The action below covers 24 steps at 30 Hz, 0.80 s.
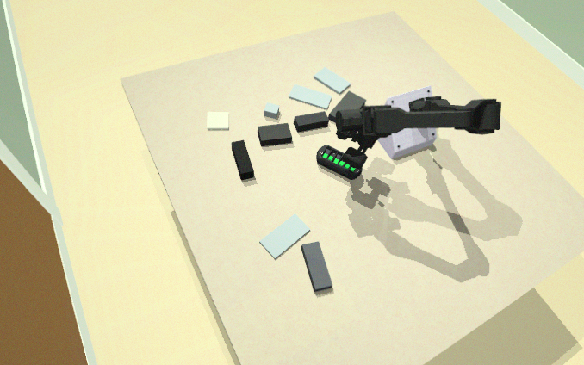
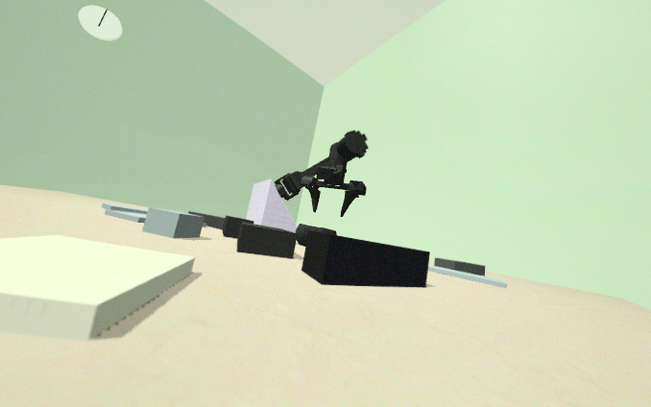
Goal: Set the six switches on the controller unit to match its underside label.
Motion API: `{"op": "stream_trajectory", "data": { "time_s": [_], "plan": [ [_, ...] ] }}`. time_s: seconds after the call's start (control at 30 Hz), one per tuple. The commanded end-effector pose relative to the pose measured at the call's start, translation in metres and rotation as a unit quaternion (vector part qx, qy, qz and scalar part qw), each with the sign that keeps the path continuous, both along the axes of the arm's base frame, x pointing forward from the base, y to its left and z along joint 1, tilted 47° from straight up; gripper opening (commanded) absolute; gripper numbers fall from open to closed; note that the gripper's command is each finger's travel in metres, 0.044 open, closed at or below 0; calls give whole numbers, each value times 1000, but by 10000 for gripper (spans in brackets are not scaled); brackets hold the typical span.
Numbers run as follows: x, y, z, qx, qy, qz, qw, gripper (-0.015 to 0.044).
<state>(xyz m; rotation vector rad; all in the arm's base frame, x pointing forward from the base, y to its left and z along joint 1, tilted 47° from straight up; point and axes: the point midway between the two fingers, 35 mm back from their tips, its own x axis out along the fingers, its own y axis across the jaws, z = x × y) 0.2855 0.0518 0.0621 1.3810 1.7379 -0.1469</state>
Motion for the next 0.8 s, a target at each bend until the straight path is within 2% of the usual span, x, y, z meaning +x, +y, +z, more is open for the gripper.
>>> {"op": "stream_trajectory", "data": {
  "time_s": [0.0,0.1,0.4,0.77],
  "plan": [
    [4,-35,30,-4,-9,-5,1000,309],
    [0,-50,47,-2,-7,-5,1000,230],
    [0,-50,47,-2,-7,-5,1000,0],
    [0,-50,47,-2,-7,-5,1000,0]
  ]
}}
